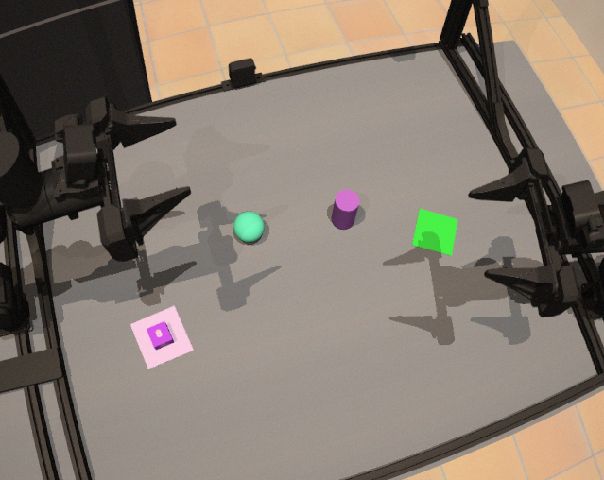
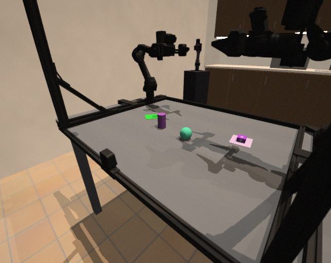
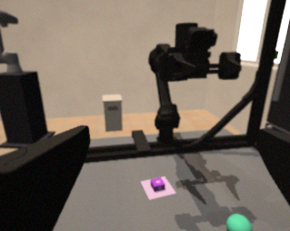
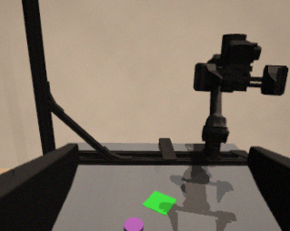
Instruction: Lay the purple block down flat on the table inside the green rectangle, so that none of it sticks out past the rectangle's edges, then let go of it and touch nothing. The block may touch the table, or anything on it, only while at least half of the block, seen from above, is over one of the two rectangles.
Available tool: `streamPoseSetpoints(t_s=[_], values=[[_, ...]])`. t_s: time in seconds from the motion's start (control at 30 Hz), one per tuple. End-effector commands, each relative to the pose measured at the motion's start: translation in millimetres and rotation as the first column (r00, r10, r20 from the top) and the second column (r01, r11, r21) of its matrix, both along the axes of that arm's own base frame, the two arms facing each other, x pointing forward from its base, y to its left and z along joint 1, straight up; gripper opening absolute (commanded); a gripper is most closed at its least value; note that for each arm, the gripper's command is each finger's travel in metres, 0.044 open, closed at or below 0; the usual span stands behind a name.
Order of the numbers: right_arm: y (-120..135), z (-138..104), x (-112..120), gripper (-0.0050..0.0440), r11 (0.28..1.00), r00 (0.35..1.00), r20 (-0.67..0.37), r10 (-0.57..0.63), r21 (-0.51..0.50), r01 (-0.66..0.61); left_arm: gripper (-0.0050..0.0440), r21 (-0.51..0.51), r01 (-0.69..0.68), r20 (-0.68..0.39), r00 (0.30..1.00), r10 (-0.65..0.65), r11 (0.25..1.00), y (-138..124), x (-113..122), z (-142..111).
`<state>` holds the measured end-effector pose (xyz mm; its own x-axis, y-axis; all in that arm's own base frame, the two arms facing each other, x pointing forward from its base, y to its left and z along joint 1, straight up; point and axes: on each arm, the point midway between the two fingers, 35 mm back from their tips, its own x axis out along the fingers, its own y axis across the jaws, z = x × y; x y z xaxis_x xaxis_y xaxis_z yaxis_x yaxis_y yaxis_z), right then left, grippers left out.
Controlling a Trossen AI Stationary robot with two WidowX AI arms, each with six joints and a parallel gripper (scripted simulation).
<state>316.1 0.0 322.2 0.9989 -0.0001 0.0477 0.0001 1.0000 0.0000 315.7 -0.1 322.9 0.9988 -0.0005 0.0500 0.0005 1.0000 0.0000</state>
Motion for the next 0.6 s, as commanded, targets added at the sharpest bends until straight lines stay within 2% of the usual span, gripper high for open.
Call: streamPoseSetpoints(t_s=[0.0, 0.17, 0.33, 0.4, 0.47, 0.57], values=[[-2, -6, 3, 0.044, 1.0, 0.999, -0.033, -0.008, -0.011, 0.007, 0.044, 0.0, 0.0, 0.0, 1.0, 0.0, 1.0, 0, 0, 0], [-15, -43, 17, 0.044, 0.997, 0.976, -0.215, -0.048, -0.068, 0.035, 0.044, 0.0, 0.0, 0.0, 1.0, 0.0, 1.0, 0, 0, 0], [-38, -100, 27, 0.044, 0.988, 0.875, -0.473, -0.104, -0.147, 0.038, 0.044, 0.0, 0.0, 0.0, 1.0, 0.0, 1.0, 0, 0, 0], [-38, -100, 27, 0.044, 0.988, 0.875, -0.473, -0.104, -0.147, 0.038, 0.044, 0.0, 0.0, 0.0, 1.0, 0.0, 1.0, 0, 0, 0], [-47, -128, 23, 0.044, 0.986, 0.794, -0.596, -0.119, -0.168, 0.022, 0.044, 0.0, 0.0, 0.0, 1.0, 0.0, 1.0, 0, 0, 0], [-58, -154, 20, 0.044, 0.982, 0.699, -0.703, -0.134, -0.188, -0.001, 0.044, 0.0, 0.0, 0.0, 1.0, 0.0, 1.0, 0, 0, 0]])
